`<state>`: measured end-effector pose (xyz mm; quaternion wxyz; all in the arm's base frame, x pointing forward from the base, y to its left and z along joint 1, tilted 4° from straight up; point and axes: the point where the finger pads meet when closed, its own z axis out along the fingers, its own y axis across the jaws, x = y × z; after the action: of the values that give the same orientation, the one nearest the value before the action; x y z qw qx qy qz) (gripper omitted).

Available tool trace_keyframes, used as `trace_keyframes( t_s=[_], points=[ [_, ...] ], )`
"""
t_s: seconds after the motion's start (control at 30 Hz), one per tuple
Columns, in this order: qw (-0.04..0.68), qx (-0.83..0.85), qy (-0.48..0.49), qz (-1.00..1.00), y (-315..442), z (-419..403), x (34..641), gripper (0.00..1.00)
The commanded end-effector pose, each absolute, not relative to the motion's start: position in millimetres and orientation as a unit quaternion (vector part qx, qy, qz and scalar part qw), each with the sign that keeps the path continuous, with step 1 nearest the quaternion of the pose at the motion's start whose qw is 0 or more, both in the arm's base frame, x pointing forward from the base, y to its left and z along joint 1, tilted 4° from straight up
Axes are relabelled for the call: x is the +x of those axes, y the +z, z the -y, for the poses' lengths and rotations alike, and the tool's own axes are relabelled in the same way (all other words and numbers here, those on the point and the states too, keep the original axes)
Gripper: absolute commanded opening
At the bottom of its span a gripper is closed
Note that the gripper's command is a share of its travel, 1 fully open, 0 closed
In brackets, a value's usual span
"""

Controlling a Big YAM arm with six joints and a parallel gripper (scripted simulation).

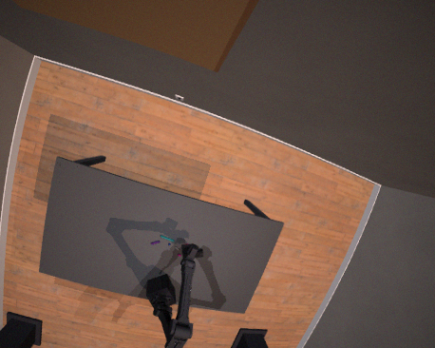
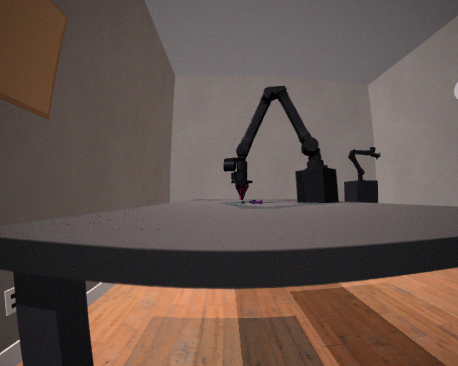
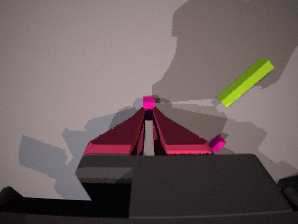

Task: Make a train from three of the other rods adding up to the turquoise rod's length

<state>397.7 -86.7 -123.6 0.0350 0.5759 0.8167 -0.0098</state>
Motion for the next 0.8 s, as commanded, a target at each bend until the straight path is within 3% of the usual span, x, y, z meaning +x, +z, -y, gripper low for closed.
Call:
trace_keyframes(
  t_s=[0.0, 0.77],
  points=[
    [0.043, 0.574, -0.007, -0.817, -124.6, 93.6, 408.9, 0.05],
    [0.044, 0.575, -0.006, -0.817, -123.8, 95.1, 410.6, 0.05]
  ],
)
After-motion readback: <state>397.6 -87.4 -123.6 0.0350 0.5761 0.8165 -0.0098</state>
